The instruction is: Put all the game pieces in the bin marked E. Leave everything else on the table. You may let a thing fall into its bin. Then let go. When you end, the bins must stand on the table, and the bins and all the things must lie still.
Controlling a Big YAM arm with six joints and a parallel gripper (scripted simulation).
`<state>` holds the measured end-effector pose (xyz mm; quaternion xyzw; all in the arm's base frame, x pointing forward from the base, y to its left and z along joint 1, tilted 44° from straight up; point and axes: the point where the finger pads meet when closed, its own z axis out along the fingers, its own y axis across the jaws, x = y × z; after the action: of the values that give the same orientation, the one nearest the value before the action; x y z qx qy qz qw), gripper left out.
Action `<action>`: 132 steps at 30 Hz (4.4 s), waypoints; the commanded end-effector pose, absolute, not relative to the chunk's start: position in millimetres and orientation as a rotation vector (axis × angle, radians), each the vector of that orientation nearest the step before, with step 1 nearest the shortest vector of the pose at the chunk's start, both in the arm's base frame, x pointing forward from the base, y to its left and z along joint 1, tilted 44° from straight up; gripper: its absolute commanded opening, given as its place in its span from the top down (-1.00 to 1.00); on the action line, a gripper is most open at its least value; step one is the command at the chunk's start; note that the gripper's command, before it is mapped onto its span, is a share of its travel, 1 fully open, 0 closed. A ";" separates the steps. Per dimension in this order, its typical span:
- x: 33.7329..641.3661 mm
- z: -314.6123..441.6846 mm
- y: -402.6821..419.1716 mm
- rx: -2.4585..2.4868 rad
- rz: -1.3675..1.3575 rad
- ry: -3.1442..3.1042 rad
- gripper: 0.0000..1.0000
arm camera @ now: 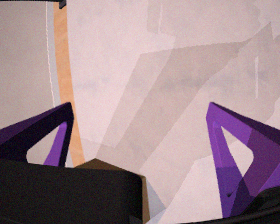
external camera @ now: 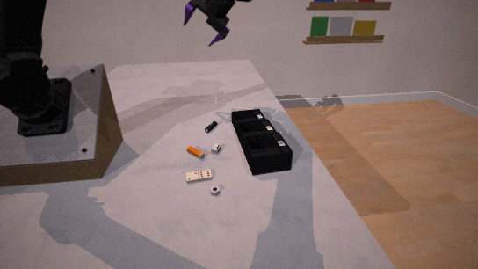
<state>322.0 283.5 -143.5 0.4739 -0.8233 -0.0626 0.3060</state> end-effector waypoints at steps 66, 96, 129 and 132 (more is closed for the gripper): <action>347.5 -74.4 222.5 0.990 0.204 -2.436 0.84; 340.0 54.5 70.6 0.180 1.009 -2.845 0.84; 350.3 76.5 64.7 -0.068 1.163 -2.971 0.84; 346.3 73.6 63.6 -0.059 1.168 -2.960 0.84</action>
<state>330.5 47.4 67.8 -0.0162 -0.9264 0.3762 0.0011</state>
